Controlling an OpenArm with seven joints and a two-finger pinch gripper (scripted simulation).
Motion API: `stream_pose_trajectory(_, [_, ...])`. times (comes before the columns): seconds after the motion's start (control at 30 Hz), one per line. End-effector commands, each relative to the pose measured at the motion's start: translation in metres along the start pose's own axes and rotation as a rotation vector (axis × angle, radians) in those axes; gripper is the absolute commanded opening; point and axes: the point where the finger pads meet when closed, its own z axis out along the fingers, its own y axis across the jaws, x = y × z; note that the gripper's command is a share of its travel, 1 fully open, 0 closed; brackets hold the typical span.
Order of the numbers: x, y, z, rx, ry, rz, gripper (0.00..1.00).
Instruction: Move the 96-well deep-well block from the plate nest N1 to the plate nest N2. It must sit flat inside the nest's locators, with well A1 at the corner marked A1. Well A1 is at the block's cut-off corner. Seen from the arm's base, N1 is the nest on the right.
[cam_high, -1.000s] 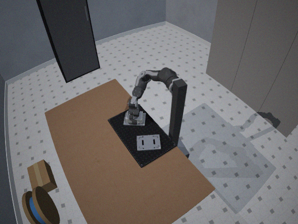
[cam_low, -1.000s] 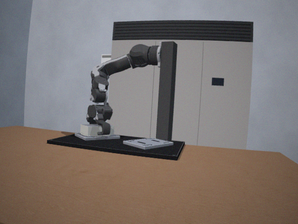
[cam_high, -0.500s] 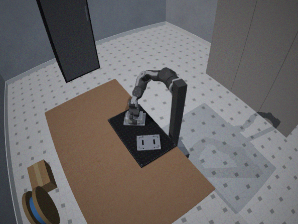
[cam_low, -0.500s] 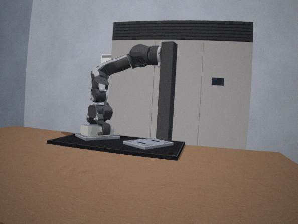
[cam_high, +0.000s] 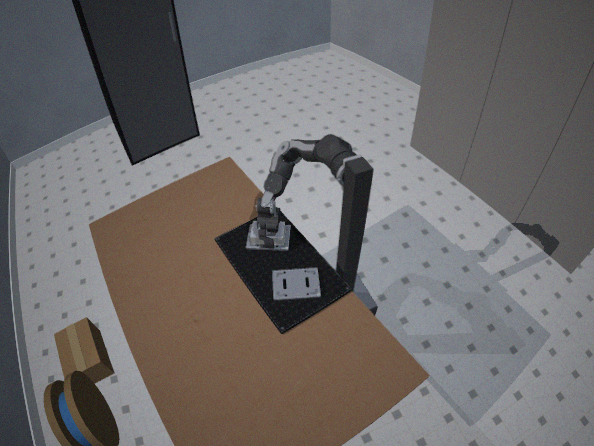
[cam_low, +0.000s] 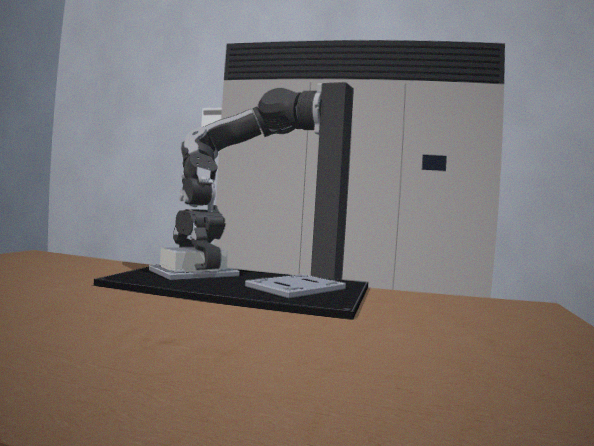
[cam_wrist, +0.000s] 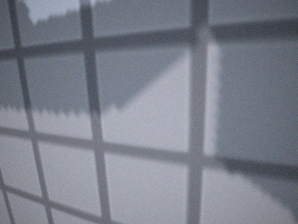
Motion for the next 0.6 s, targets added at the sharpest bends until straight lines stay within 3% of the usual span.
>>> stream_pose_trajectory(0.0, [-0.0032,0.0018,-0.0026,-0.004,-0.007,0.002,0.77])
stream_pose_trajectory(0.57, [-0.0023,0.0018,-0.002,-0.005,-0.006,0.002,0.77])
